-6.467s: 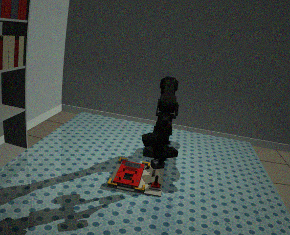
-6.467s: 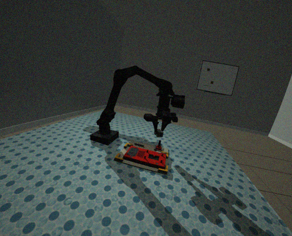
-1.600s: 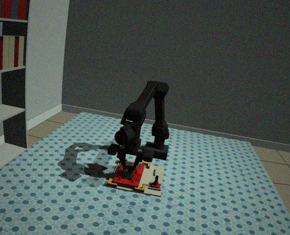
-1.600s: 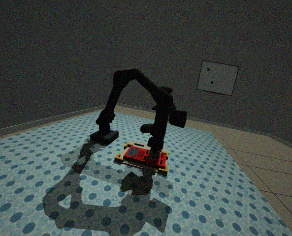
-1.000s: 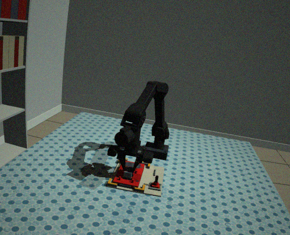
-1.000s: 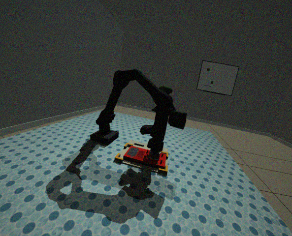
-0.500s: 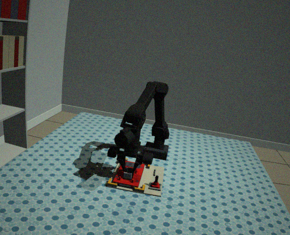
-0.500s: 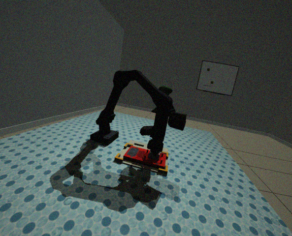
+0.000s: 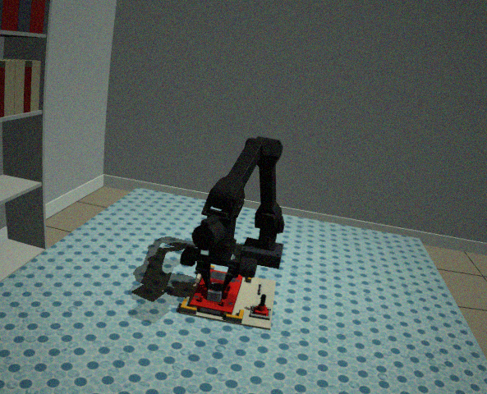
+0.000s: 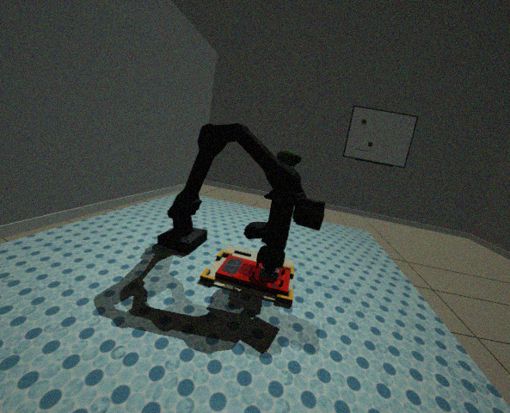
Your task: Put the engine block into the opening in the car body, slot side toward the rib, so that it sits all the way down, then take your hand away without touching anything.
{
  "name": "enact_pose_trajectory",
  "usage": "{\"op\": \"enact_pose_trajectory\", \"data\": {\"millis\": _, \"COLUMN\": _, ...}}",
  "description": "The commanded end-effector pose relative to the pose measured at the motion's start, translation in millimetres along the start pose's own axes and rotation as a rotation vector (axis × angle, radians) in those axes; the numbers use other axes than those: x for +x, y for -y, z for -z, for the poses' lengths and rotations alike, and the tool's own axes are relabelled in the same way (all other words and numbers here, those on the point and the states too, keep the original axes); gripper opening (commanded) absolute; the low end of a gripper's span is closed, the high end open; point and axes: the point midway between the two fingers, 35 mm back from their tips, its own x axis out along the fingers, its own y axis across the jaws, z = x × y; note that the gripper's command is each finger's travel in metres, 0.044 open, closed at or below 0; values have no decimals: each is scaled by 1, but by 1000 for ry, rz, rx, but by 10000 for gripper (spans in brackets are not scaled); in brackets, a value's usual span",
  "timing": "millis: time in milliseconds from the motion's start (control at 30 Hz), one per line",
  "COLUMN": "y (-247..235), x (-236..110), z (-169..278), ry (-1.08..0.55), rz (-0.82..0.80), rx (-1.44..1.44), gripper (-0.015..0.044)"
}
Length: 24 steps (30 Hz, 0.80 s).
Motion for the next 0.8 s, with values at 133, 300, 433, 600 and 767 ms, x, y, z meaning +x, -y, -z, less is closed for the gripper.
{"op": "enact_pose_trajectory", "data": {"millis": 133, "y": 0, "x": 0, "z": 0, "ry": 0, "rz": 0, "rx": 0, "gripper": 291}}
{"op": "enact_pose_trajectory", "data": {"millis": 300, "y": 0, "x": 0, "z": 0, "ry": 0, "rz": 0, "rx": 0, "gripper": 422}}
{"op": "enact_pose_trajectory", "data": {"millis": 433, "y": 0, "x": 0, "z": 0, "ry": 0, "rz": 0, "rx": 0, "gripper": 440}}
{"op": "enact_pose_trajectory", "data": {"millis": 600, "y": 0, "x": -3, "z": 0, "ry": 0, "rz": -1, "rx": 1, "gripper": 440}}
{"op": "enact_pose_trajectory", "data": {"millis": 767, "y": 0, "x": -13, "z": 0, "ry": 2, "rz": -3, "rx": 6, "gripper": 440}}
